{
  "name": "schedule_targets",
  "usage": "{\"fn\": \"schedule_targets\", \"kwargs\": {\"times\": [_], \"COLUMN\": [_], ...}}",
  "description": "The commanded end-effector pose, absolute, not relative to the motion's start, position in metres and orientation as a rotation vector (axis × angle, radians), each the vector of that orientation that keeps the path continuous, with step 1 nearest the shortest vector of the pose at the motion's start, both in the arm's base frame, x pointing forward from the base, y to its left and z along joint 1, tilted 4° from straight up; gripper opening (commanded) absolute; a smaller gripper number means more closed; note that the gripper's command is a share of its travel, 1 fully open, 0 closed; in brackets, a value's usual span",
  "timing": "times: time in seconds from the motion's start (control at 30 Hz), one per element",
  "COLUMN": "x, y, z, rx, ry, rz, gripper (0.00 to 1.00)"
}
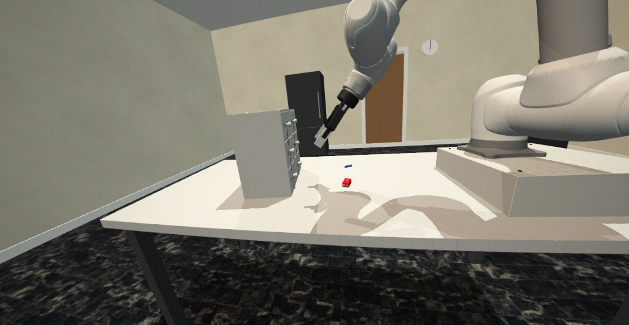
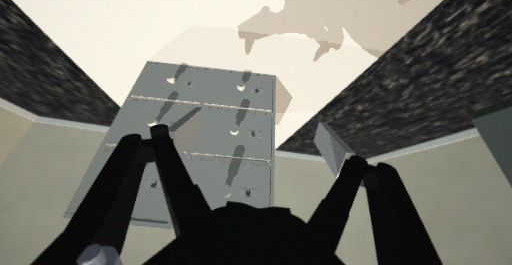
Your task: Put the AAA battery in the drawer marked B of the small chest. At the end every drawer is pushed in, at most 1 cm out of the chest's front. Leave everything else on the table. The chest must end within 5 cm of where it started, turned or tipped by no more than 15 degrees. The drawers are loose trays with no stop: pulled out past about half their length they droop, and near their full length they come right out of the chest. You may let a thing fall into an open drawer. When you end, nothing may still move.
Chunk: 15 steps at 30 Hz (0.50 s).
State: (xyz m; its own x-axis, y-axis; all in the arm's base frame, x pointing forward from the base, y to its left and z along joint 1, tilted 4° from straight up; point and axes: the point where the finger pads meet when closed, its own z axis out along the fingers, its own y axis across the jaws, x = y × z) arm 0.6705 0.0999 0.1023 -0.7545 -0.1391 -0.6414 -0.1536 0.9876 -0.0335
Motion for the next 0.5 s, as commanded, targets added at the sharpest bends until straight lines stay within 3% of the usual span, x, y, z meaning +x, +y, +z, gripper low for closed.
{"fn": "schedule_targets", "kwargs": {"times": [0.0, 0.47], "x": [0.669, 0.649], "y": [0.1, 0.101], "z": [0.104, 0.123], "rx": [-0.183, -0.193], "ry": [2.479, 2.719], "rz": [-0.035, -0.052], "gripper": [1.0, 1.0]}}
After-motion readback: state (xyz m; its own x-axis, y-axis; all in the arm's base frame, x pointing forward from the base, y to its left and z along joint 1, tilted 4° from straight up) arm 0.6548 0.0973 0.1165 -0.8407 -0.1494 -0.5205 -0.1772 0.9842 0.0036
